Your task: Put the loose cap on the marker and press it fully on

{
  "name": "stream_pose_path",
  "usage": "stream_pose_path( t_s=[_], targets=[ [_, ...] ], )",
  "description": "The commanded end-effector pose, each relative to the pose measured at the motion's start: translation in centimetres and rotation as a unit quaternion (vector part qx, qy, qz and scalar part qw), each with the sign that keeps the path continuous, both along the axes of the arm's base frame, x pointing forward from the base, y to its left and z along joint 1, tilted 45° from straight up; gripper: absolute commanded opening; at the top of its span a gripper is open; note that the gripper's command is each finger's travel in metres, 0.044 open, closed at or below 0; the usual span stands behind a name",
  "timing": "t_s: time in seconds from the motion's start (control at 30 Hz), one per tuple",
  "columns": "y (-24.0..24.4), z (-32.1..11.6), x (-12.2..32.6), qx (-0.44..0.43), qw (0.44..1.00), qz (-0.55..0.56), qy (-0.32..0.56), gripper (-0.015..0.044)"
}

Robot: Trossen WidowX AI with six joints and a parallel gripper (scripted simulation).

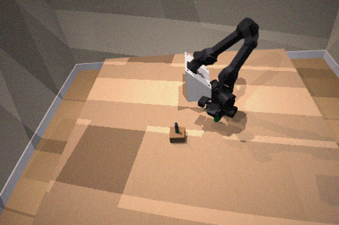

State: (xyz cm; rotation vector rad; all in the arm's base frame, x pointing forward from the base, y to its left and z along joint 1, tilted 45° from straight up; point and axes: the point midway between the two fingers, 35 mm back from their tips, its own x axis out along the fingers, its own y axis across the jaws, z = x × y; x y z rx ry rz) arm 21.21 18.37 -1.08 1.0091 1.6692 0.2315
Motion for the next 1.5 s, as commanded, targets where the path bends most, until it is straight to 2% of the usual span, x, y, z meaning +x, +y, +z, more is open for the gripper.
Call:
stream_pose_path(
  t_s=[0.0, 0.13, 0.27, 1.47],
  targets=[
    [0.0, -0.1, 0.0, -0.002, 1.0, -0.002, 0.001, 0.0121],
    [0.0, -0.1, 0.0, -0.002, 1.0, -0.002, 0.001, 0.0094],
    [-0.2, 0.1, 0.1, -0.003, 1.0, -0.001, -0.002, 0.0],
    [-4.8, 4.0, 1.0, -0.007, 1.0, -0.003, -0.001, 0.0]
  ],
)
